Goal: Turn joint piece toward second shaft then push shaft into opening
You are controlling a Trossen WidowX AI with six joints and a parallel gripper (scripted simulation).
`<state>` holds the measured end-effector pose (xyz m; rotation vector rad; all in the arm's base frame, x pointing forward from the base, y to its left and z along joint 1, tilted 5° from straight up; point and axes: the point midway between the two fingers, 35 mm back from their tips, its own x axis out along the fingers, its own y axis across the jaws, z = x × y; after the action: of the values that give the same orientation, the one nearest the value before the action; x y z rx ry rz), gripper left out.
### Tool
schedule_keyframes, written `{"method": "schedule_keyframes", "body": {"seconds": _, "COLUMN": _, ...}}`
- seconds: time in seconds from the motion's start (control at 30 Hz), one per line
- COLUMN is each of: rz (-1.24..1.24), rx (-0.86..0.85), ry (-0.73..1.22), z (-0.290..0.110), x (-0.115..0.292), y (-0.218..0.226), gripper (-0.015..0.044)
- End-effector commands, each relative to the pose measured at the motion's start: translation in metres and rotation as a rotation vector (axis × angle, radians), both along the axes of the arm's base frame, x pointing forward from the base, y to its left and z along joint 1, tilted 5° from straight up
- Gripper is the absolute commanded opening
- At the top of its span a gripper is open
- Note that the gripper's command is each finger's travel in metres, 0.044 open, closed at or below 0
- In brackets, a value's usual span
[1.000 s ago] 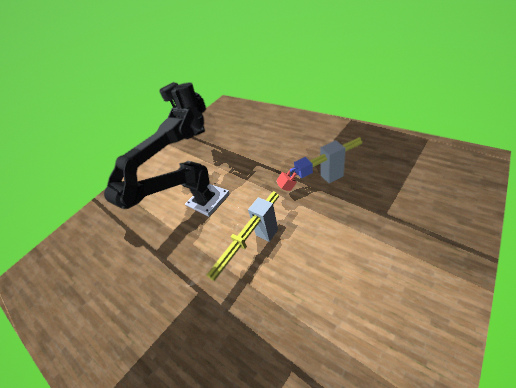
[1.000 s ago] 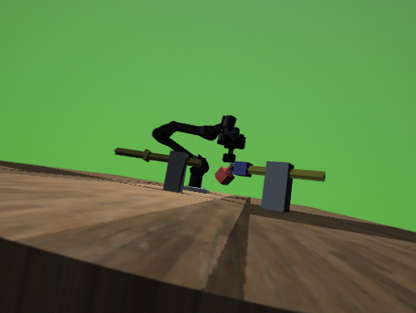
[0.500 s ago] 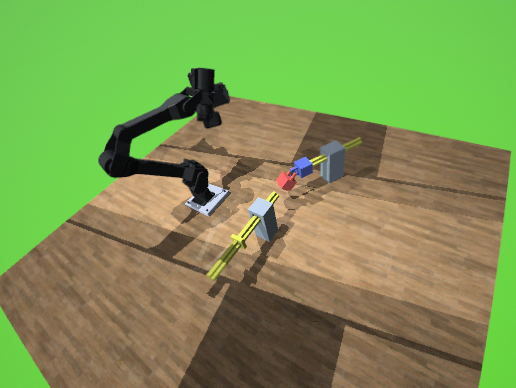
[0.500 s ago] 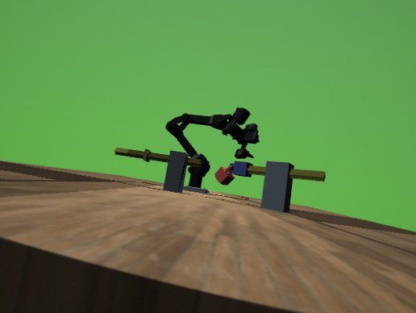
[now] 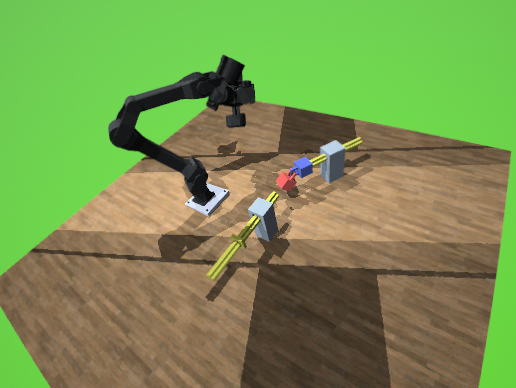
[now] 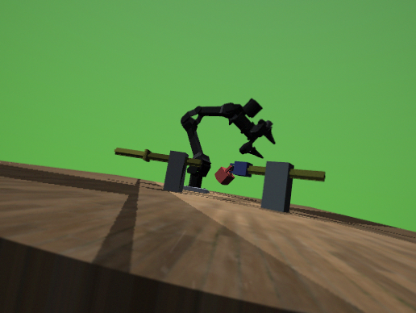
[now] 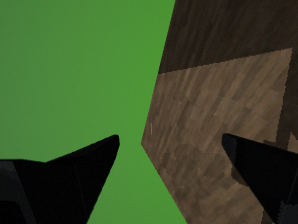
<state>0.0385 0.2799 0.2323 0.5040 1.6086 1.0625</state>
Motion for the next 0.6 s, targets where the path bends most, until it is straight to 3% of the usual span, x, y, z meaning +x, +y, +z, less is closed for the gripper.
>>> {"method": "schedule_keyframes", "body": {"seconds": 0.0, "rz": -0.092, "rx": -0.085, "ry": -0.053, "z": -0.008, "x": 0.036, "y": 0.000, "gripper": 0.0440}}
{"method": "schedule_keyframes", "body": {"seconds": 0.57, "rz": -0.332, "rx": -0.573, "ry": -0.180, "z": -0.049, "x": 0.170, "y": -0.055, "gripper": 0.0440}}
